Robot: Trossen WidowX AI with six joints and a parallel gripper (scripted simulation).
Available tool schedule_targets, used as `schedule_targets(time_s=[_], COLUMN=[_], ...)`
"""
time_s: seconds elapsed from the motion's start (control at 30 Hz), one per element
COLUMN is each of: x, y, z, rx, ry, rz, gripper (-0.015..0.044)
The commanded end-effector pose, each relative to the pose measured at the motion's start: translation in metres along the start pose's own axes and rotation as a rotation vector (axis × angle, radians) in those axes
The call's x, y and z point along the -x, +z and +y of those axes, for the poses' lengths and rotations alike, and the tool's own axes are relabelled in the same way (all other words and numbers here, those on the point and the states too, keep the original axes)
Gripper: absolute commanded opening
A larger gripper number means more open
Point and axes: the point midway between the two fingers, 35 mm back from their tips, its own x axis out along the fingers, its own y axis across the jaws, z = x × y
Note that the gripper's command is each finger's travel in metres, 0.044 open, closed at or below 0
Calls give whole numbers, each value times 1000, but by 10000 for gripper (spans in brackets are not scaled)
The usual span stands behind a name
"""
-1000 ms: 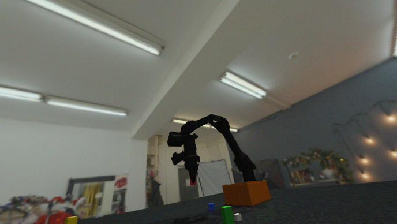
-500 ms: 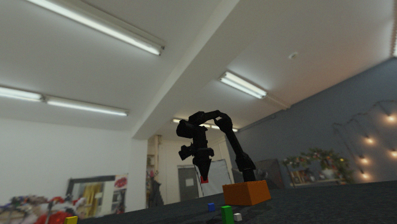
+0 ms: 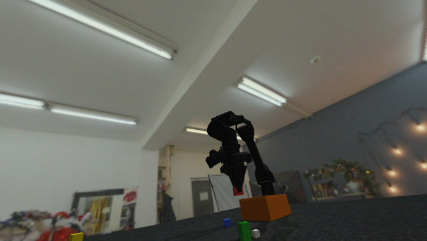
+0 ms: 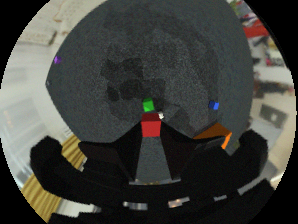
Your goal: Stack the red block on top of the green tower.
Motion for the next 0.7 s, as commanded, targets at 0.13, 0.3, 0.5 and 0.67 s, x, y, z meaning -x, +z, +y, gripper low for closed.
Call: schedule_targets(time_s=[0.13, 0.3, 0.5, 0.67], x=[-23, -40, -54, -71], y=[2, 2, 2, 2], z=[1, 0, 1, 0], rx=[-16, -16, -16, -16], ry=[0, 0, 0, 0], rz=[3, 3, 3, 3], gripper=[0, 0, 0, 0])
